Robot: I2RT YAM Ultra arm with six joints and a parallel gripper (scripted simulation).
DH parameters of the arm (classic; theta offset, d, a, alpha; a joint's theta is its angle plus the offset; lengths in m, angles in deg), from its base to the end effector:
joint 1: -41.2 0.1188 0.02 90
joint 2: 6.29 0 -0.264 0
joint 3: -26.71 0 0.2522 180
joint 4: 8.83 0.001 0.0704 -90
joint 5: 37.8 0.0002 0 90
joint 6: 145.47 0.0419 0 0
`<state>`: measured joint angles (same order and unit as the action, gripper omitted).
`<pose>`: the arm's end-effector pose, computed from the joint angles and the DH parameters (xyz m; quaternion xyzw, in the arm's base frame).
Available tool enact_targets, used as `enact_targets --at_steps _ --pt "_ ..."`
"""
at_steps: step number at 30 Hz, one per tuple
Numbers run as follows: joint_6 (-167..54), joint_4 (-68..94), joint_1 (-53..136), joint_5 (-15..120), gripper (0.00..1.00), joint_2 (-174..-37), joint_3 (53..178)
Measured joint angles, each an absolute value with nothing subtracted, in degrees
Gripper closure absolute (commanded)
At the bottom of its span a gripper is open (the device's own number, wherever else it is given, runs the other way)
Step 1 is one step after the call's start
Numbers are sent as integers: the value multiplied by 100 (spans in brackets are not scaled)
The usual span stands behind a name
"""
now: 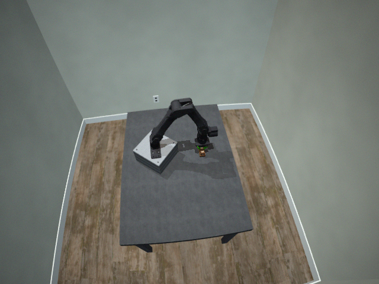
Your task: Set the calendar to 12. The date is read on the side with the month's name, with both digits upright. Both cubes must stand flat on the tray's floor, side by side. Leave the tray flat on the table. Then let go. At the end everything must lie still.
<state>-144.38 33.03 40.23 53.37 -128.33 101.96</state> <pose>0.3351 -0.0055 0.0465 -0.6941 0.7197 -0.0155 0.0011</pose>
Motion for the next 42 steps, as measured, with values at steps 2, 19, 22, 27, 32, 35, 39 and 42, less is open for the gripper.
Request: enact_targets --at_steps 2,19,22,27,32,35,39,42 --pt "-14438 3303 4023 5337 74 -12833 10196" --pt "-14438 3303 4023 5337 74 -12833 10196" --pt "-14438 3303 4023 5337 74 -12833 10196" --pt "-14438 3303 4023 5337 67 -12833 10196" --pt "-14438 3303 4023 5337 63 -12831 10196" --pt "-14438 3303 4023 5337 59 -12831 10196" --pt "-14438 3303 4023 5337 55 -12831 10196" --pt "-14438 3303 4023 5337 55 -12831 10196"
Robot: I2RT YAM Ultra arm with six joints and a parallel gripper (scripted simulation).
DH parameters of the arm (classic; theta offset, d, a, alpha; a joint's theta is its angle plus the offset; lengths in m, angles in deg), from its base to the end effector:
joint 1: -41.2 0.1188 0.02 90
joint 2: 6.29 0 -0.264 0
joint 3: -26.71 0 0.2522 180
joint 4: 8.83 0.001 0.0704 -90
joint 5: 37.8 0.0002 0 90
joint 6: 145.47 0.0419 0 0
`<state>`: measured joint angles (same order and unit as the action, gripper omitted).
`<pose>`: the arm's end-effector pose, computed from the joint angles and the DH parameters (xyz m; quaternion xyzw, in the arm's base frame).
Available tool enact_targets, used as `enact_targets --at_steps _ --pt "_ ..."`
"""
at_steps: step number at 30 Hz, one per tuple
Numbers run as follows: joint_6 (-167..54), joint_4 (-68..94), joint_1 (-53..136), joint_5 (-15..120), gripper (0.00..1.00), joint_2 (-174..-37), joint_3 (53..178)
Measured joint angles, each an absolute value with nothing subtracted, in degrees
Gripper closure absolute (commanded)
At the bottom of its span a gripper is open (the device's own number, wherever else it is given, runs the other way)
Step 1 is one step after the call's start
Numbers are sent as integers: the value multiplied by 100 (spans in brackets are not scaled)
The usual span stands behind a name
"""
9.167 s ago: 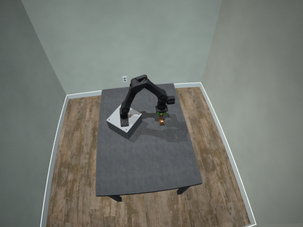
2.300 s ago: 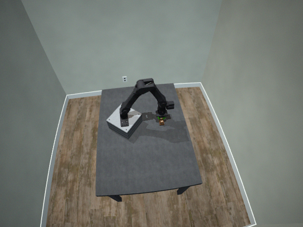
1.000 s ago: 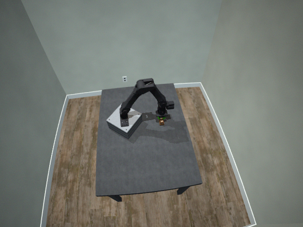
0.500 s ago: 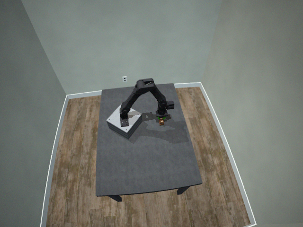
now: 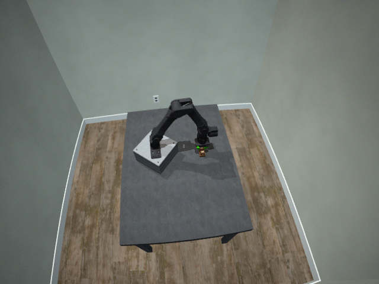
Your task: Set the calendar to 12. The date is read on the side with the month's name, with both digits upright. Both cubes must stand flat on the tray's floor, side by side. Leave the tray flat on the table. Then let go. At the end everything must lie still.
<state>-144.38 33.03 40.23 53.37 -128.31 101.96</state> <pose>0.3352 -0.0055 0.0466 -0.6941 0.7197 -0.0157 0.0013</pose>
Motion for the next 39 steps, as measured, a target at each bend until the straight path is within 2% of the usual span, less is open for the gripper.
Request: enact_targets --at_steps 17,38,39 --pt "-14438 3410 4023 5337 55 -12676 10229" --pt "-14418 4909 4045 5337 55 -11579 10791" --pt "-14418 4936 4045 5337 0 -11583 10791"
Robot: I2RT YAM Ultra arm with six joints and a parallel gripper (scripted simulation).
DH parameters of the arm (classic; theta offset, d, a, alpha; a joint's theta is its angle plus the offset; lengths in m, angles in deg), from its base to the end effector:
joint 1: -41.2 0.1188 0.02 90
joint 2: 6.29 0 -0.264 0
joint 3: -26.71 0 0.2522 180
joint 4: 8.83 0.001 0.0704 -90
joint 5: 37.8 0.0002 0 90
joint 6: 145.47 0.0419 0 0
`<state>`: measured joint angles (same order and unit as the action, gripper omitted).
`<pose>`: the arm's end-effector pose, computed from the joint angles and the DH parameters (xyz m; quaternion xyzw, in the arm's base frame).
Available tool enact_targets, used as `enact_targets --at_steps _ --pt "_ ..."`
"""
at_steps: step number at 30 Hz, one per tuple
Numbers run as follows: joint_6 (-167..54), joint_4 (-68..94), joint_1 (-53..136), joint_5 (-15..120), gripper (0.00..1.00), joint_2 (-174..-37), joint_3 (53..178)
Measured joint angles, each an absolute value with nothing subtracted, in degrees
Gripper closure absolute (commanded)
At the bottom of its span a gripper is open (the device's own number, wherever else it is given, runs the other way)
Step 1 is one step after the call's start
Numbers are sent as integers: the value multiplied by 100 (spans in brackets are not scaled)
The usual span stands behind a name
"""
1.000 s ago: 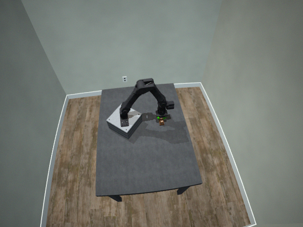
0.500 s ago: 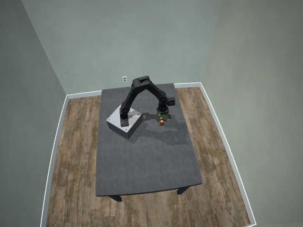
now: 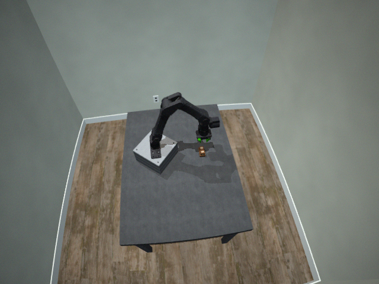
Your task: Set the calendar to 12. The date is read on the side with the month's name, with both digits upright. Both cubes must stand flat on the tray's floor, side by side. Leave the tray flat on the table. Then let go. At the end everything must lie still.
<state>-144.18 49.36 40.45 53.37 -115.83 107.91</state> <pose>0.3368 -0.0043 0.1358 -0.6938 0.7194 -0.0286 0.0143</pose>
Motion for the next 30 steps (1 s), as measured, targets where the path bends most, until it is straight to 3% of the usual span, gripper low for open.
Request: enact_targets --at_steps 30 --pt "-14414 5194 4049 5337 0 -11533 10867"
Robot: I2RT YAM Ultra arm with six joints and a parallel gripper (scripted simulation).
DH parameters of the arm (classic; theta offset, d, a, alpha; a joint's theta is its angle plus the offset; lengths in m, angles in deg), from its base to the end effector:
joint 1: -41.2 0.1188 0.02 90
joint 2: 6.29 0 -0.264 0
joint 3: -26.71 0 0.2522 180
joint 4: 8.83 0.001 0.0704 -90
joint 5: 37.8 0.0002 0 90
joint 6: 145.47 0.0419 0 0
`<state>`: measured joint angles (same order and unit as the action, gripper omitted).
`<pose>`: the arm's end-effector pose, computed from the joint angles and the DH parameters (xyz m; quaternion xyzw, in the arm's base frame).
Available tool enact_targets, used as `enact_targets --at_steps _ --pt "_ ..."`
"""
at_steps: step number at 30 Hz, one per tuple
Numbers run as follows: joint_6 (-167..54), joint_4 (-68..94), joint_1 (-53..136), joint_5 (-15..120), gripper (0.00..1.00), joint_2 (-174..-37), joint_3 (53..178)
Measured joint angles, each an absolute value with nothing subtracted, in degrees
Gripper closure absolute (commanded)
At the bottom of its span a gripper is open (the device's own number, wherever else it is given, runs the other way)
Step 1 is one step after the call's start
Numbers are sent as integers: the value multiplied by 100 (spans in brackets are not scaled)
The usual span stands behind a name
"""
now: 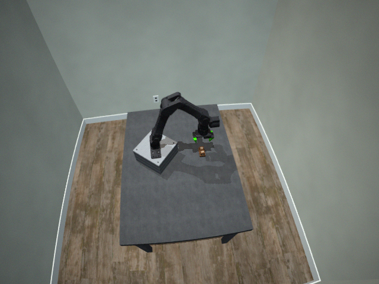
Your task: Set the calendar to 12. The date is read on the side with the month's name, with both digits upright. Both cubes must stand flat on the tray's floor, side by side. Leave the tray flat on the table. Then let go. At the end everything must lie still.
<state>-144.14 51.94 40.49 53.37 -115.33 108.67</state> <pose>0.3347 -0.0040 0.1413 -0.6941 0.7196 -0.0205 0.0062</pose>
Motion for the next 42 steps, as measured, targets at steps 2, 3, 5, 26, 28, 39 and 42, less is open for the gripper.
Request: enact_targets --at_steps 2,3,5,26,28,39,42 --pt "-14411 5283 4051 5337 0 -11487 10926" --pt "-14411 5340 4053 5337 0 -11456 10968" --pt "-14409 5482 4056 5337 0 -11378 11070" --pt "-14390 6776 4073 5337 0 -10960 11931" --pt "-14390 6818 4073 5337 0 -10958 11940" --pt "-14390 6866 4073 5337 0 -10960 11940" --pt "-14390 6868 4073 5337 0 -10960 11940"
